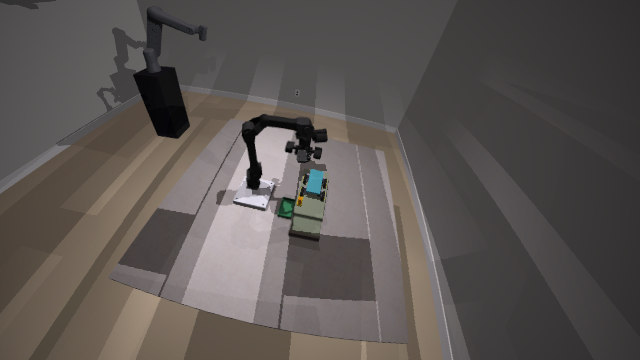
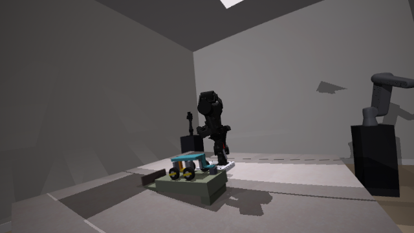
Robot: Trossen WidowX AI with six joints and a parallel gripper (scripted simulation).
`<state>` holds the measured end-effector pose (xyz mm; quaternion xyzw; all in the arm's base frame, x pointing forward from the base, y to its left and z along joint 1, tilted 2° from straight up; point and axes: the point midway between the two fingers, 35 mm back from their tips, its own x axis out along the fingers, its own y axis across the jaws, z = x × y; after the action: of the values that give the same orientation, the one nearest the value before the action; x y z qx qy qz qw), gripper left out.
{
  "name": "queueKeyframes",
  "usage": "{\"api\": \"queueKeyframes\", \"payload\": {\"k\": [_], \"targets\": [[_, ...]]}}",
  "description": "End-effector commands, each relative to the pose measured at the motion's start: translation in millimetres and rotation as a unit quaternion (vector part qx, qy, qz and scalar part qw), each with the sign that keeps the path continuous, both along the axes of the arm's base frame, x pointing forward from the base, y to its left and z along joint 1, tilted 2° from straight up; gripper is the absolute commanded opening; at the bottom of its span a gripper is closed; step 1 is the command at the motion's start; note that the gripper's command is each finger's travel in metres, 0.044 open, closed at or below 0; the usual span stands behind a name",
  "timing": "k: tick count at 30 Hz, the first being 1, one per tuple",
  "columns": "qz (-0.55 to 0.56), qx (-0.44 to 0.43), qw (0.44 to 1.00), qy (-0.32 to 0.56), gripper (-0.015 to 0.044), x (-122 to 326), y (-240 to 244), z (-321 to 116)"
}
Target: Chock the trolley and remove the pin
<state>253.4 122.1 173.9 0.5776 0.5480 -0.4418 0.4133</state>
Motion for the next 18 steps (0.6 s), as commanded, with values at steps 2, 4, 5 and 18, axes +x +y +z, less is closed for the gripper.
{"api": "queueKeyframes", "payload": {"k": [2,4,5,18], "targets": [[-0.002,0.001,1.000,-0.004,0.0000,-13,1,3],[-0.002,0.001,1.000,-0.004,0.0000,-13,1,3],[-0.002,0.001,1.000,-0.004,0.0000,-12,0,3],[-0.002,-0.002,1.000,-0.005,0.0000,-12,-48,-7]]}}
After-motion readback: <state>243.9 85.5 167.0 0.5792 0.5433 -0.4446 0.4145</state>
